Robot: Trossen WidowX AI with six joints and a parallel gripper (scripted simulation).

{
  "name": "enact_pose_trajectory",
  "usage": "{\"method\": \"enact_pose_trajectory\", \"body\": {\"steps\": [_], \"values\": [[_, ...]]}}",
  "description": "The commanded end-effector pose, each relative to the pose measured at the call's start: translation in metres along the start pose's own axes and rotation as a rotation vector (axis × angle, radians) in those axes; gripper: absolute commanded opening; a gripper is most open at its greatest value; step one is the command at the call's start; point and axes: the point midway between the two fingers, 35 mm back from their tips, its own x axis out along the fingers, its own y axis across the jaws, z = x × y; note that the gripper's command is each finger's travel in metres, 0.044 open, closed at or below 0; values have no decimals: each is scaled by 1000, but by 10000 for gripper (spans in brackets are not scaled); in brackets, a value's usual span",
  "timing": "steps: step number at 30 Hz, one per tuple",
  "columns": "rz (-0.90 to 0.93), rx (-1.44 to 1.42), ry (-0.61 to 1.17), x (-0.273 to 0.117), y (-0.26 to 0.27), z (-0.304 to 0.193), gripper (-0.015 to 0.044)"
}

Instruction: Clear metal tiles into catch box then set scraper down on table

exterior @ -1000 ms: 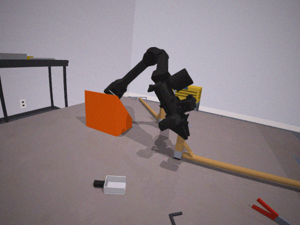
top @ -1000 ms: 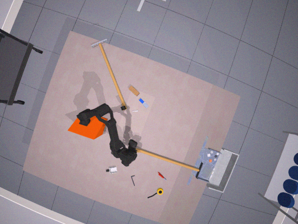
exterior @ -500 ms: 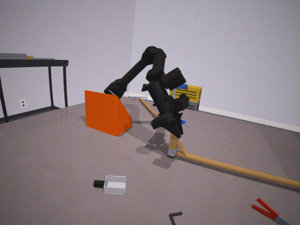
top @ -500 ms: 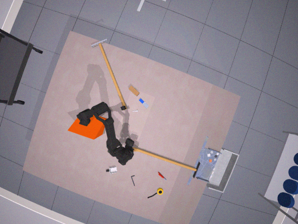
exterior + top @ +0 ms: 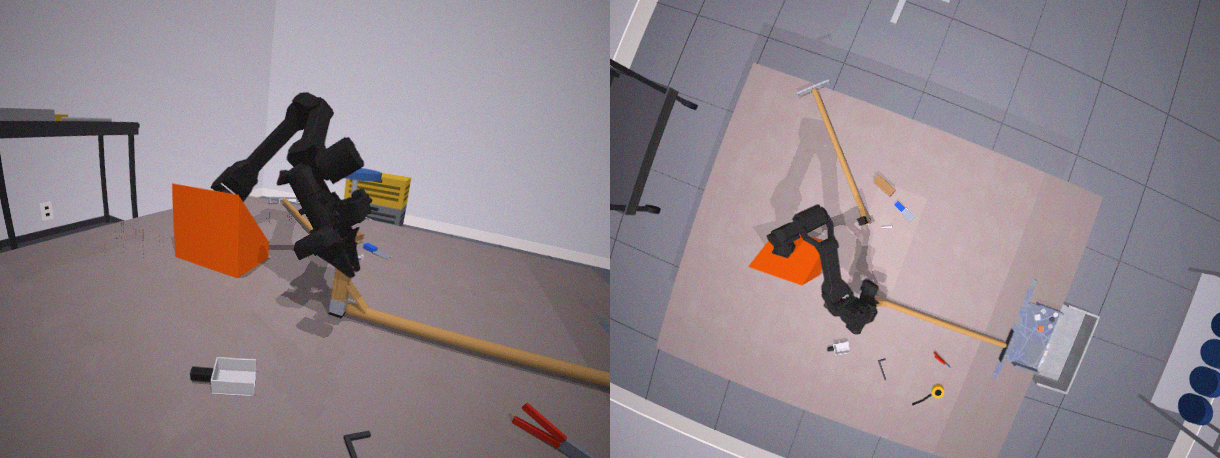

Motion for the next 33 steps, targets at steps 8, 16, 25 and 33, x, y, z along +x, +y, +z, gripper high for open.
{"method": "enact_pose_trajectory", "body": {"steps": [8,16,25,33], "values": [[4,-16,-19,-12,6,-8,0],[4,-15,-20,-18,10,-19,0],[0,1,-7,-16,7,-24,157],[0,1,-7,-17,7,-24,368]]}}
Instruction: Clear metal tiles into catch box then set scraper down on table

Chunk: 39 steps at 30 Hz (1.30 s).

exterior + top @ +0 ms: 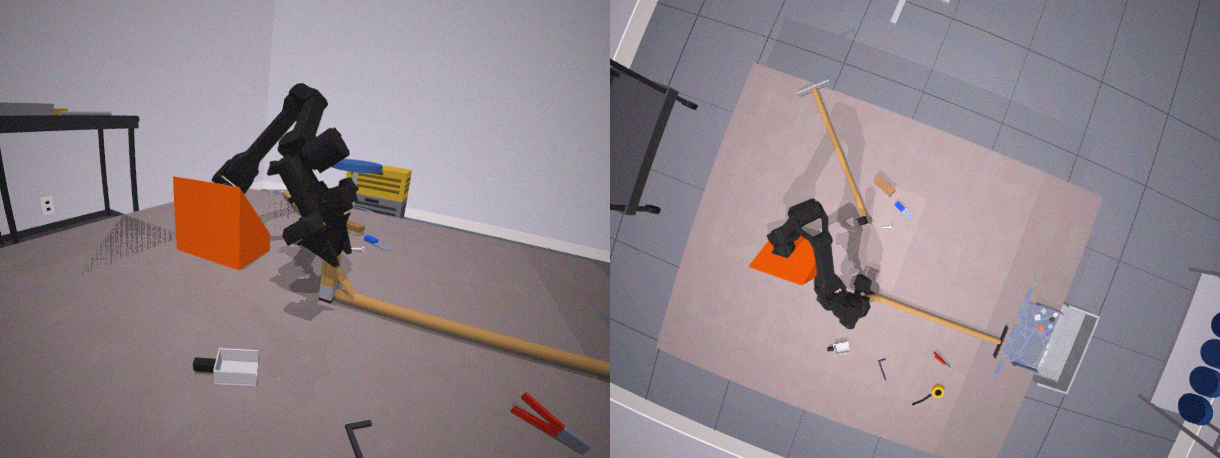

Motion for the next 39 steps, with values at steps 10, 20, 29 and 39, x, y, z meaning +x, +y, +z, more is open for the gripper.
{"method": "enact_pose_trajectory", "body": {"steps": [10,20,29,39], "values": [[-4,-1,4,-26,-2,1,440],[-2,-1,2,-52,0,0,440],[2,8,-55,-70,-1,11,440],[15,29,-263,-118,-6,54,440]]}}
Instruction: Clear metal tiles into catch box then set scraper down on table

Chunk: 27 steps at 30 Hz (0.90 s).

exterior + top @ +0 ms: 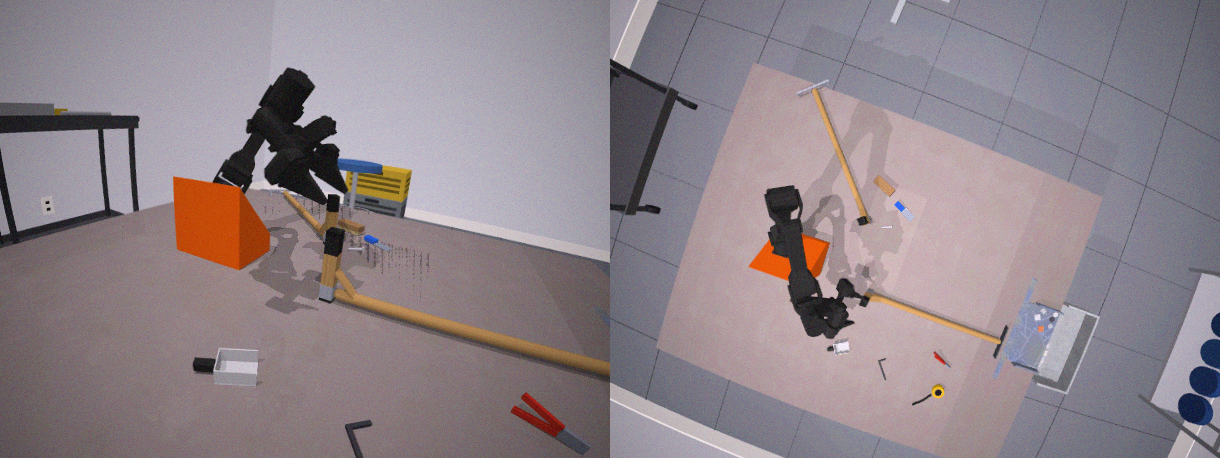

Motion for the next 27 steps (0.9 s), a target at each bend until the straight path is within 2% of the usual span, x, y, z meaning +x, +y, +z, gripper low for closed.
{"method": "enact_pose_trajectory", "body": {"steps": [1,27], "values": [[8,-1,-70,-15,2,18,440],[52,-51,-476,-151,17,102,440]]}}
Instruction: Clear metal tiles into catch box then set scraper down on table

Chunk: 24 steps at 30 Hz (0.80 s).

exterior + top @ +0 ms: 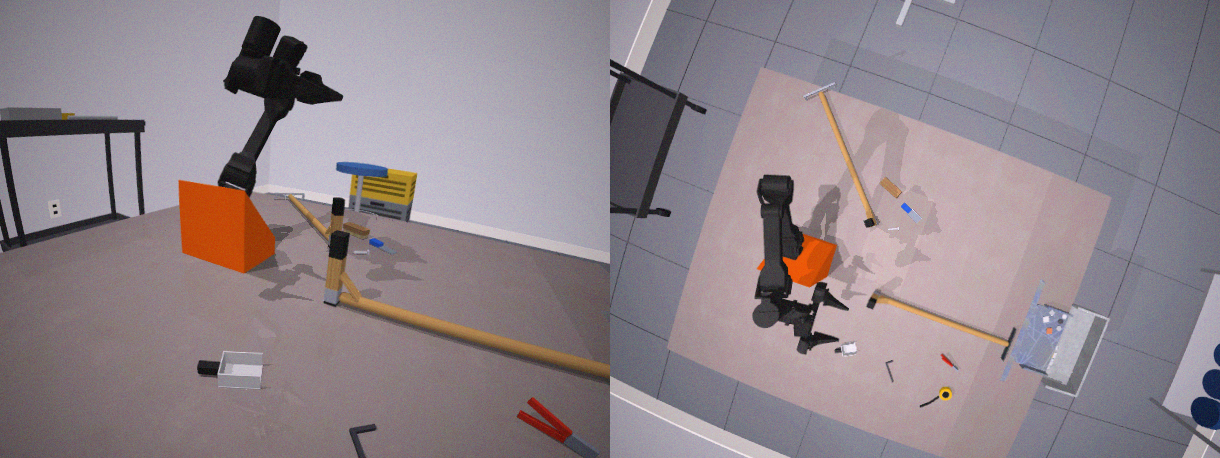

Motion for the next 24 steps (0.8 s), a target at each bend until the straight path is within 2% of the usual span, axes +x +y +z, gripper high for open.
{"method": "enact_pose_trajectory", "body": {"steps": [1,6,24], "values": [[10,-20,-41,-14,8,15,440],[15,-36,-78,-29,13,28,440],[15,-36,-78,-29,12,28,440]]}}
